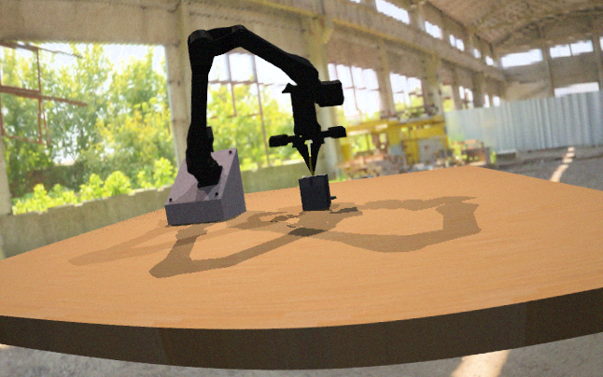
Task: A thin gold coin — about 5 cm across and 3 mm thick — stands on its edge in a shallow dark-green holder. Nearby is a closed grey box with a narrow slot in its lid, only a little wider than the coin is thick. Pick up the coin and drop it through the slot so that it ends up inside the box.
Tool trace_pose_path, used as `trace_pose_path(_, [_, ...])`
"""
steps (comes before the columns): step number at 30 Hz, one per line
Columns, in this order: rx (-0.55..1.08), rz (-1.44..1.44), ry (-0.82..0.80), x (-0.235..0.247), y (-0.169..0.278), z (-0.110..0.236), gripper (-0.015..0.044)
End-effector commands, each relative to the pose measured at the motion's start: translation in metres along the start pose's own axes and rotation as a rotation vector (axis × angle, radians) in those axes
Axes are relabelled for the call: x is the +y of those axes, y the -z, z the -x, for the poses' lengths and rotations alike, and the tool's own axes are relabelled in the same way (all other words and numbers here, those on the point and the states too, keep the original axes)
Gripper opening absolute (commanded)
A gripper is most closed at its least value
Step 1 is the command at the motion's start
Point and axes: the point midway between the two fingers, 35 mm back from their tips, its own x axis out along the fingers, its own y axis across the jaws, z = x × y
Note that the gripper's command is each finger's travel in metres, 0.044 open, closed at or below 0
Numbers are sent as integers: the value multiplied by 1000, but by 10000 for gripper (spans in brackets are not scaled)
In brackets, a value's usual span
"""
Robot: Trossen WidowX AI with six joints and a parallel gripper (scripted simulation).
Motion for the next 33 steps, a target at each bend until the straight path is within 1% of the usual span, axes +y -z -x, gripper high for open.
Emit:
trace_pose_path(1, [0, 0, 0, 0, 0, 0, 26])
trace_pose_path(6, [0, 0, 0, 0, 0, 0, 157])
trace_pose_path(15, [0, 0, 0, 0, 0, 0, 161])
trace_pose_path(23, [0, 1, -1, 0, 0, 20, 371])
trace_pose_path(25, [2, 3, -3, 1, 0, 39, 423])
trace_pose_path(26, [4, 4, -5, 3, 1, 51, 440])
trace_pose_path(28, [7, 5, -6, 4, 1, 60, 440])
trace_pose_path(33, [7, 5, -6, 4, 1, 60, 440])
